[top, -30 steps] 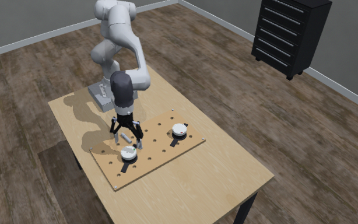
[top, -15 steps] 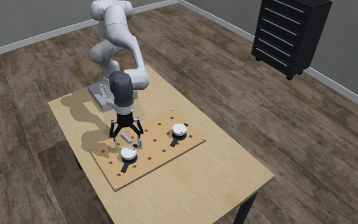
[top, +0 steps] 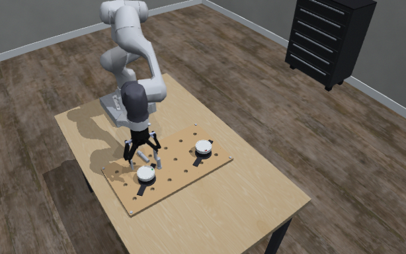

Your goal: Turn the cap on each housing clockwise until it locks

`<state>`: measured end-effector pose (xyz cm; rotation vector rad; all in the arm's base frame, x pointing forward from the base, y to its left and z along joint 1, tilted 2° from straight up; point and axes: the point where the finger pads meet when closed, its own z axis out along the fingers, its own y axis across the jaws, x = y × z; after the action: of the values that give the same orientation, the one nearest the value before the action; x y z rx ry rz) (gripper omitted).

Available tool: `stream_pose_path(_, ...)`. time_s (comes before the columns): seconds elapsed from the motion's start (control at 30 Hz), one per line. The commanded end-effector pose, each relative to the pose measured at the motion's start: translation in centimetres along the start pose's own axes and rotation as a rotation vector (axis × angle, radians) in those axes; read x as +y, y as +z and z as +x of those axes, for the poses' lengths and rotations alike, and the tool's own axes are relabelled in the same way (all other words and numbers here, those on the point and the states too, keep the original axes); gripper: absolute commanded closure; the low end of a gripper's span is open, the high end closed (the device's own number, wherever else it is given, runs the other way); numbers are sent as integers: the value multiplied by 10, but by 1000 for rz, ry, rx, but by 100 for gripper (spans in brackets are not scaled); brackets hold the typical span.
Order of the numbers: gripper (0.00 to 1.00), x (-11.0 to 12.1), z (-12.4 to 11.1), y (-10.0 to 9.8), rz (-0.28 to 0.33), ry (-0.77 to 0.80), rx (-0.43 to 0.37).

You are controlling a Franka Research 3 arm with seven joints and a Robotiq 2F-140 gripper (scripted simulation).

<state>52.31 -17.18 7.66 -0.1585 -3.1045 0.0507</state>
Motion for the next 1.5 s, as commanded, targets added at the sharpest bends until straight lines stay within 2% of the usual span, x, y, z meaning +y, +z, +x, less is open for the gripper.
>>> stream_pose_path(0.0, 22, 1, 0, -1, -21, -118, 3)
stream_pose_path(0.67, 22, 1, 0, 5, -21, -118, 3)
stream_pose_path(1.47, 22, 2, 0, 32, -21, -118, 3)
